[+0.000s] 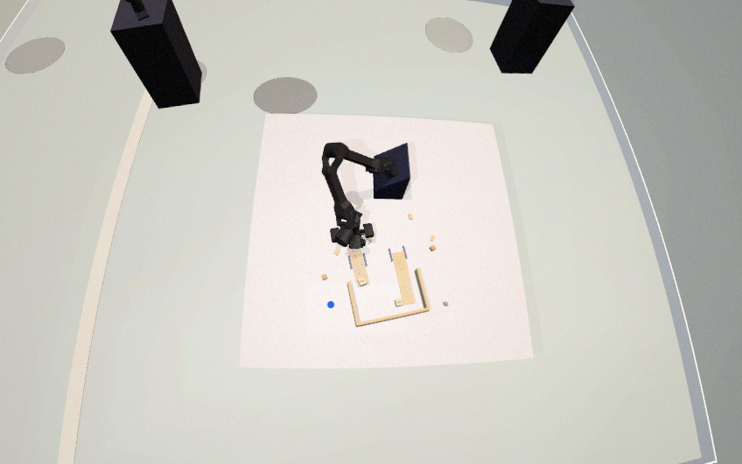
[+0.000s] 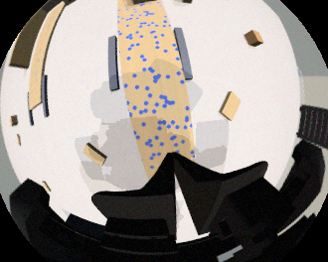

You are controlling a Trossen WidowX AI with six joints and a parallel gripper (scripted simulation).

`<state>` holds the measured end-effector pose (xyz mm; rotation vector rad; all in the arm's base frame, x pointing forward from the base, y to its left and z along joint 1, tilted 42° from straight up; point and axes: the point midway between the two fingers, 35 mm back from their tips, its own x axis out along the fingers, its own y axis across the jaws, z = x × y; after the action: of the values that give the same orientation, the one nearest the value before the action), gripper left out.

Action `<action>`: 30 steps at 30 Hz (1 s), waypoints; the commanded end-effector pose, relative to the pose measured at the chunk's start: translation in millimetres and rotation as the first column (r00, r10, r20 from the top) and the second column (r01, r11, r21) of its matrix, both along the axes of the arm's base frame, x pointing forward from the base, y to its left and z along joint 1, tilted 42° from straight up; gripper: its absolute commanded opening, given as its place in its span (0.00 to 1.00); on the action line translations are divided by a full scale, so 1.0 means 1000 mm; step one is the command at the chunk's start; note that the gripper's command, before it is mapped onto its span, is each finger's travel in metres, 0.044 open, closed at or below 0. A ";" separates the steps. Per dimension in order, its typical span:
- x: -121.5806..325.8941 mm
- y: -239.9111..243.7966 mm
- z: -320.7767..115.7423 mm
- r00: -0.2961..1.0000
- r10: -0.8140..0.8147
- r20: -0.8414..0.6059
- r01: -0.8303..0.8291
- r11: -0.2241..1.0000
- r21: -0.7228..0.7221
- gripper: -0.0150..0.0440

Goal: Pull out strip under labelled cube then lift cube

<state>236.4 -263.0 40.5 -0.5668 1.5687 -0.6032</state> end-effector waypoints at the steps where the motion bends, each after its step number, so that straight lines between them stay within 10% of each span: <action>1: -0.017 -0.001 -0.007 0.999 -0.020 -0.031 0.020 1.000 0.013 0.25; 30: -0.054 0.001 -0.003 0.999 -0.020 -0.033 0.020 1.000 0.012 0.25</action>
<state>198.3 -262.6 45.5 -0.5709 1.5674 -0.6063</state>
